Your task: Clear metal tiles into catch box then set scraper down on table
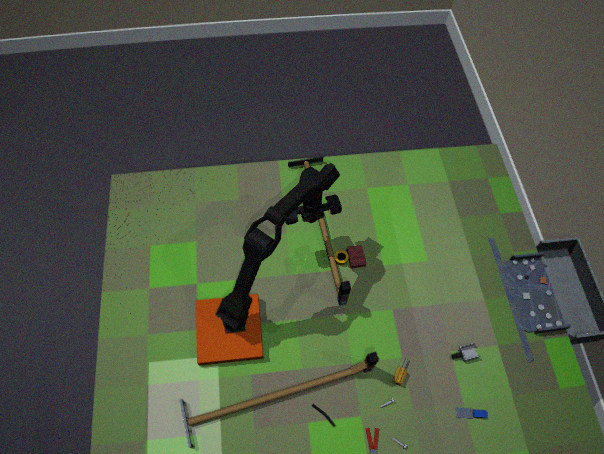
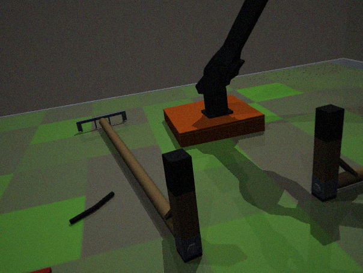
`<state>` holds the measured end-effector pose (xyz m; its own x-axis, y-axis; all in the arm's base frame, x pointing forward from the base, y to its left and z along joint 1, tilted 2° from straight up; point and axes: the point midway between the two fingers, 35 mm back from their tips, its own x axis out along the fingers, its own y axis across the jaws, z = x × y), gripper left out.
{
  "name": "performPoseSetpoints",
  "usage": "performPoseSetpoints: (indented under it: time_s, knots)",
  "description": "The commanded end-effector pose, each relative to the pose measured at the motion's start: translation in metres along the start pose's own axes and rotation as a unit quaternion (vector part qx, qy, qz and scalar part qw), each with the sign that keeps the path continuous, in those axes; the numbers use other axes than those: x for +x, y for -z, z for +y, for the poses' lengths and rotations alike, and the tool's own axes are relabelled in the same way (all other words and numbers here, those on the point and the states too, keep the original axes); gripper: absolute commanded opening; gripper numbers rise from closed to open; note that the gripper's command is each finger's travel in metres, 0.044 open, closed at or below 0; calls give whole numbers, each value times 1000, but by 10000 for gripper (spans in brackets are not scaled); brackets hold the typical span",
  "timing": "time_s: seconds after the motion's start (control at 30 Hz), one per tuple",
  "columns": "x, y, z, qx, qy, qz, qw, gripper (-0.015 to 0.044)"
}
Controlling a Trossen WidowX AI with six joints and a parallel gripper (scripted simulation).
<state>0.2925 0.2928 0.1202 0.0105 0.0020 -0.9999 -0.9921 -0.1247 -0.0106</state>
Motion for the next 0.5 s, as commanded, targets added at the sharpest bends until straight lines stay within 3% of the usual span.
performPoseSetpoints:
  time_s: [0.0, 0.47]
  knots:
    - [9, -1, 0, 4, 0, -1, 1000, 0]
    - [40, -2, -1, 11, 0, -1, 1000, 0]
